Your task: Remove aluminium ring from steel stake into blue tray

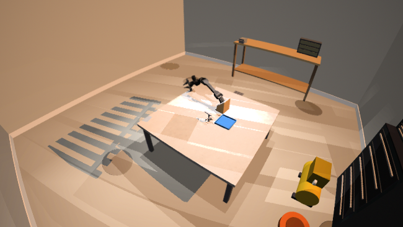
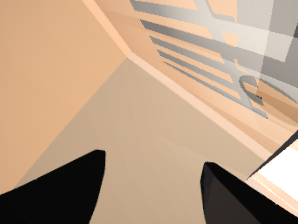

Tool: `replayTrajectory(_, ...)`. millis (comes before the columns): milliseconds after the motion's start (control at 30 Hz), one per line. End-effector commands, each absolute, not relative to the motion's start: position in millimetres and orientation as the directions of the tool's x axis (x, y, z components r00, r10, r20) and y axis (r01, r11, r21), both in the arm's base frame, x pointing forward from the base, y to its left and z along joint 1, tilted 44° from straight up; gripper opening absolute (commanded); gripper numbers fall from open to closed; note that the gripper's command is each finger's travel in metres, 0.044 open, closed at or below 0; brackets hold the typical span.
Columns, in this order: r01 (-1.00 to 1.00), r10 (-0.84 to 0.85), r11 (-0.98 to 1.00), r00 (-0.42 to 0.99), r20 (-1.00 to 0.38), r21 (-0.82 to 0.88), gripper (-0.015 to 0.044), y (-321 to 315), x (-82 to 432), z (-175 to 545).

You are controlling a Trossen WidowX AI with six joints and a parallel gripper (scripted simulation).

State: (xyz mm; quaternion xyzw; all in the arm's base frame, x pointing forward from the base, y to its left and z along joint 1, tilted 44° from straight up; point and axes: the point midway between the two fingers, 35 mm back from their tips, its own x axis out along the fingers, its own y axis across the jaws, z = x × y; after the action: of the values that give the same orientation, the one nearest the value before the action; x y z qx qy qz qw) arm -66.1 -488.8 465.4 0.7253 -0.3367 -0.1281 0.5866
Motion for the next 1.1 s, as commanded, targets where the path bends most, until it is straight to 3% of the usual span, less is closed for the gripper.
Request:
replayTrajectory(0,-0.337,-0.628,-0.073,0.747,0.220,0.939,0.0200,-491.1,-48.7,466.0)
replayTrajectory(1067,-0.325,-0.531,-0.049,0.809,0.251,0.944,0.0200,-495.5,108.6,447.1)
